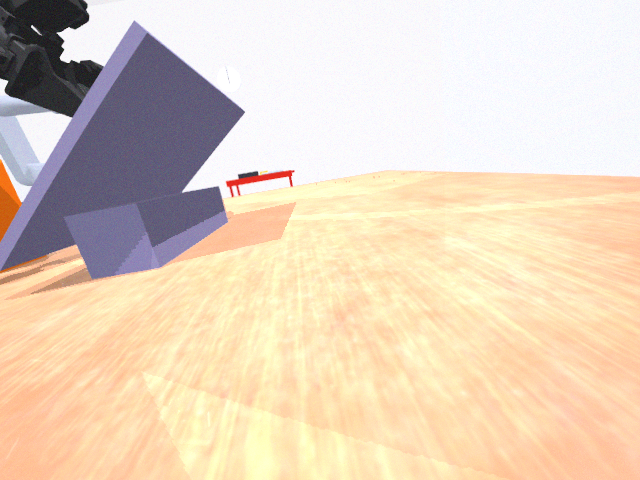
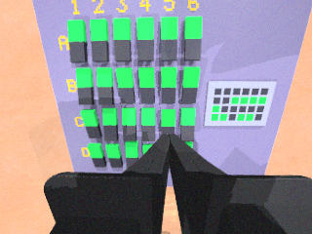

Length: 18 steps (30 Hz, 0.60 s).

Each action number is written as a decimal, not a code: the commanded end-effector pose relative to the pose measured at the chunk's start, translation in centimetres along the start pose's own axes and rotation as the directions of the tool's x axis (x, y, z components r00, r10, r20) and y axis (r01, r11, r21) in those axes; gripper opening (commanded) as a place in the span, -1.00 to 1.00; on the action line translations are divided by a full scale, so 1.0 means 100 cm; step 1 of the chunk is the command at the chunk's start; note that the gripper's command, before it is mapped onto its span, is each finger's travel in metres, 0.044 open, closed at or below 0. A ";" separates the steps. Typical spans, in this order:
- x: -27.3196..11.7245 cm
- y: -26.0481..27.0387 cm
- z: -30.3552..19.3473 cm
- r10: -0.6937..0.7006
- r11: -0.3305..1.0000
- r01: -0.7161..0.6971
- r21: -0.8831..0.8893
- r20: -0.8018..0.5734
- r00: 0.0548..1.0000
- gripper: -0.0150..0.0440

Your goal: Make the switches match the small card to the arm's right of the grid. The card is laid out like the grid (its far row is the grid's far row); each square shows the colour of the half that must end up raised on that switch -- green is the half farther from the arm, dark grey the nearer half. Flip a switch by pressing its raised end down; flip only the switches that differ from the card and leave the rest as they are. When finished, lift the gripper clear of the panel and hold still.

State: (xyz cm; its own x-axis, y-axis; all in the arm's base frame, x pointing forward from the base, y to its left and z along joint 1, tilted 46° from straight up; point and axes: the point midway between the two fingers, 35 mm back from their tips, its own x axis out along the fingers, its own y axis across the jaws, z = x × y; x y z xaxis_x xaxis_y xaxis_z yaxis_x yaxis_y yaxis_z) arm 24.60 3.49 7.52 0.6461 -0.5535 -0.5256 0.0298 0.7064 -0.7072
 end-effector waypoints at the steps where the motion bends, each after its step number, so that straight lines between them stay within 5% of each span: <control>1: 0.023 -0.002 -0.004 -0.006 1.000 0.005 -0.009 -0.025 1.000 -0.49; 18: 0.035 -0.002 -0.004 -0.007 1.000 0.007 -0.009 -0.025 1.000 -0.49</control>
State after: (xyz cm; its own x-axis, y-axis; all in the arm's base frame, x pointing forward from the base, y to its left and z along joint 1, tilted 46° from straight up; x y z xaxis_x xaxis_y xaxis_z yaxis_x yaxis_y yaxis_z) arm 26.56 1.43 6.17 0.6330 -0.5681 -0.5259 0.0425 0.7037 -0.7092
